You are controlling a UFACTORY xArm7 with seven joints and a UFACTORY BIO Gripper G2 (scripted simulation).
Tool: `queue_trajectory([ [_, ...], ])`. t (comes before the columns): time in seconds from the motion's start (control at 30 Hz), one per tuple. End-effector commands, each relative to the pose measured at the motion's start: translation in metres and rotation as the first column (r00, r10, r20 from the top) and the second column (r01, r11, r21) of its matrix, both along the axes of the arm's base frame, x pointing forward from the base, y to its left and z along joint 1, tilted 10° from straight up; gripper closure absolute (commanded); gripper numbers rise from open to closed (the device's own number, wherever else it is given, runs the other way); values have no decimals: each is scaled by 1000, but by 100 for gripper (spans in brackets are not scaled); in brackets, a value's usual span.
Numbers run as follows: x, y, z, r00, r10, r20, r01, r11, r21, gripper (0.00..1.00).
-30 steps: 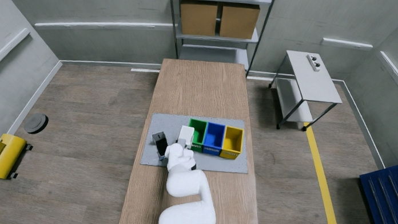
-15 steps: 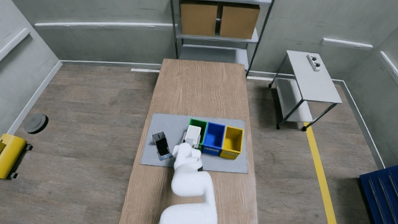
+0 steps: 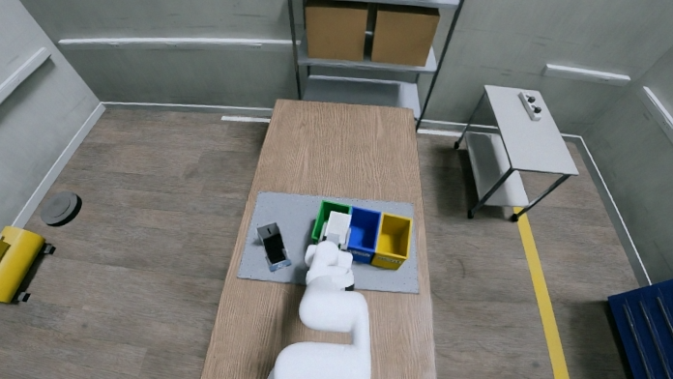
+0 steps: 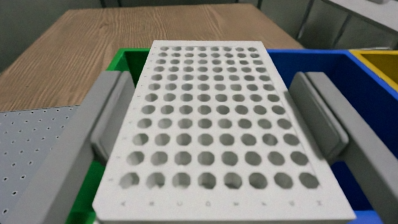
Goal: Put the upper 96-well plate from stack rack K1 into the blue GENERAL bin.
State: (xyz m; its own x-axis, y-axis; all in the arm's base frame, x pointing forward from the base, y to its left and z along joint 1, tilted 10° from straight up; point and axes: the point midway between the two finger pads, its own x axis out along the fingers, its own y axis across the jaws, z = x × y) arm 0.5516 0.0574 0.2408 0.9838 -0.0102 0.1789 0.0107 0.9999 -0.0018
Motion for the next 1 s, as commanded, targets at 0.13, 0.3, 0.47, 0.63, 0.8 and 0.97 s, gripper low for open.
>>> queue_trajectory([
  [0.13,8,-22,1,1000,2,2,-2,1000,1,100],
  [0.3,13,-38,2,1000,2,2,-2,1000,1,100],
  [0.47,19,-53,2,1000,2,2,-2,1000,1,100],
  [0.63,22,-63,2,1000,2,2,-2,1000,1,100],
  [0.8,27,-79,2,1000,2,2,-2,1000,1,100],
  [0.97,32,-95,2,1000,2,2,-2,1000,1,100],
])
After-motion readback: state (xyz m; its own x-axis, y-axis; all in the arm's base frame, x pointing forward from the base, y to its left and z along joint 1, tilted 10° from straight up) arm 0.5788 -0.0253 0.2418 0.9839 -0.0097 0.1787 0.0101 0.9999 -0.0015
